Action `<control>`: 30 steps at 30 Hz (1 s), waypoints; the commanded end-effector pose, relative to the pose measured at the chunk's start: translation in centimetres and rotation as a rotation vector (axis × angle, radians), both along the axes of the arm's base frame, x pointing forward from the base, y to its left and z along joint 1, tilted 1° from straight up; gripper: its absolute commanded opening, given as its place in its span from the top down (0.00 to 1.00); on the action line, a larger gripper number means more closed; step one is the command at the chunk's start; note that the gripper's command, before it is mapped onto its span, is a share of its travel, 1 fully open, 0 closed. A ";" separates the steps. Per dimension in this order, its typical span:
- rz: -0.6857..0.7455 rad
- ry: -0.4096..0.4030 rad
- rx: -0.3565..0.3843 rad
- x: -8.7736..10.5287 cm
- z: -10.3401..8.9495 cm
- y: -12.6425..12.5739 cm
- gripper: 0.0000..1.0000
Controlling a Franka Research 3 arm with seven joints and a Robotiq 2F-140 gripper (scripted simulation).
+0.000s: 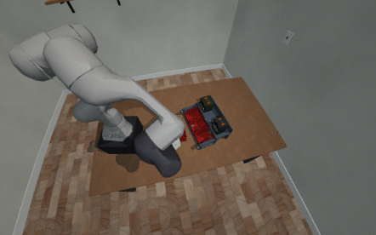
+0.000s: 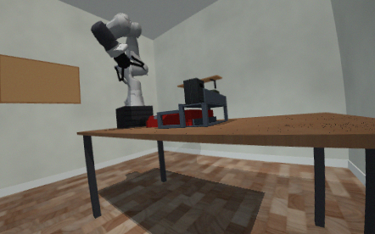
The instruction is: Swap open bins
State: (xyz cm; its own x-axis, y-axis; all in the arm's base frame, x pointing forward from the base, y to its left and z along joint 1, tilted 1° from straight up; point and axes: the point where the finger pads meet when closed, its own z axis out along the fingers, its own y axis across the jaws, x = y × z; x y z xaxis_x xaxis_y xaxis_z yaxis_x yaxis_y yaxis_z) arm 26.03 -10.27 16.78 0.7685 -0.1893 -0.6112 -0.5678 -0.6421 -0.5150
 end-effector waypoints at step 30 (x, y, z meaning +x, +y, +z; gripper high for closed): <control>-0.667 0.249 -0.119 7.1 -3.9 3.9 0.00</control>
